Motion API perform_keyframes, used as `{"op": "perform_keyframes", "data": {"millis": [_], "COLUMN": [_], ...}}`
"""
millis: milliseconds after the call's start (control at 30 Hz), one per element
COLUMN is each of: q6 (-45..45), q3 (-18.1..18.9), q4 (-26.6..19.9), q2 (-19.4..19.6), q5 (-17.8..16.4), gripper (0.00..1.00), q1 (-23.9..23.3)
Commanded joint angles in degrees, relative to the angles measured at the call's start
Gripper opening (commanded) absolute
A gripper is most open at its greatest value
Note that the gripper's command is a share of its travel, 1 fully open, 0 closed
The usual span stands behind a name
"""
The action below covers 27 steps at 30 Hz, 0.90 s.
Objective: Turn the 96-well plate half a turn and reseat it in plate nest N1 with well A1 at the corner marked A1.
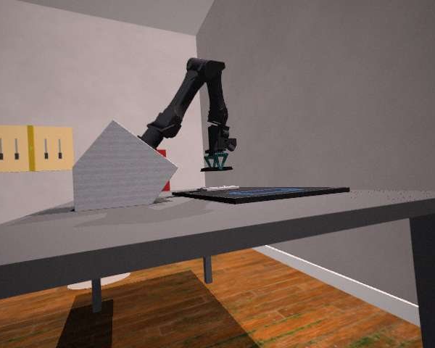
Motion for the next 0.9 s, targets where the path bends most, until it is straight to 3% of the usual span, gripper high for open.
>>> {"op": "perform_keyframes", "data": {"millis": [0, 500, 867], "q6": [0.05, 0.05, -26.92], "q3": [0.3, 0.3, -4.66], "q4": [0.04, 0.04, 1.75], "q2": [-0.46, -0.46, -6.01], "q5": [0.32, 0.32, -3.1], "gripper": [0.0, 0.0, 0.0], "q1": [0.42, 0.42, -6.07]}}
